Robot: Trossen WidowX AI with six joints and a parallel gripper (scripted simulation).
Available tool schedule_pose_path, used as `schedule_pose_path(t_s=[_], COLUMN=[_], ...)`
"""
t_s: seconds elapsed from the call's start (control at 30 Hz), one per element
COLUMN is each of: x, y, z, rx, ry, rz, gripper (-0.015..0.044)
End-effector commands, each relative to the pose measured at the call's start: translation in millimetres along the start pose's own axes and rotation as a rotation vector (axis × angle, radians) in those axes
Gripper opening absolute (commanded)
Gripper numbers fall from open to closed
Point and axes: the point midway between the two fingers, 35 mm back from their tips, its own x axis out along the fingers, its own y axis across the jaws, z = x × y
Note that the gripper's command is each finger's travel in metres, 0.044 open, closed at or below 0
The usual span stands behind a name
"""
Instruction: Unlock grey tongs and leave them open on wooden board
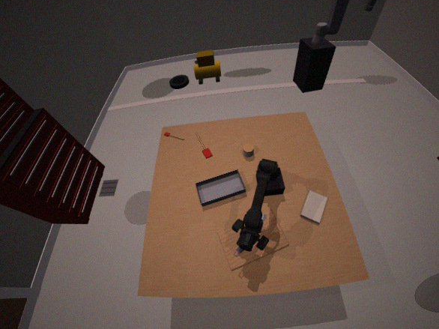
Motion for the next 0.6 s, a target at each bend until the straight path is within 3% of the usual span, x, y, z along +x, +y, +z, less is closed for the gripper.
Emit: schedule_pose_path(t_s=[0.0, 0.57], x=[-0.3, -5.9], y=[2.1, 9.2], z=[2.9, 10.5], rx=[-0.018, -0.049], ry=[-0.071, -0.375], rz=[-0.007, -0.014], gripper=[-0.0150, -0.0150])
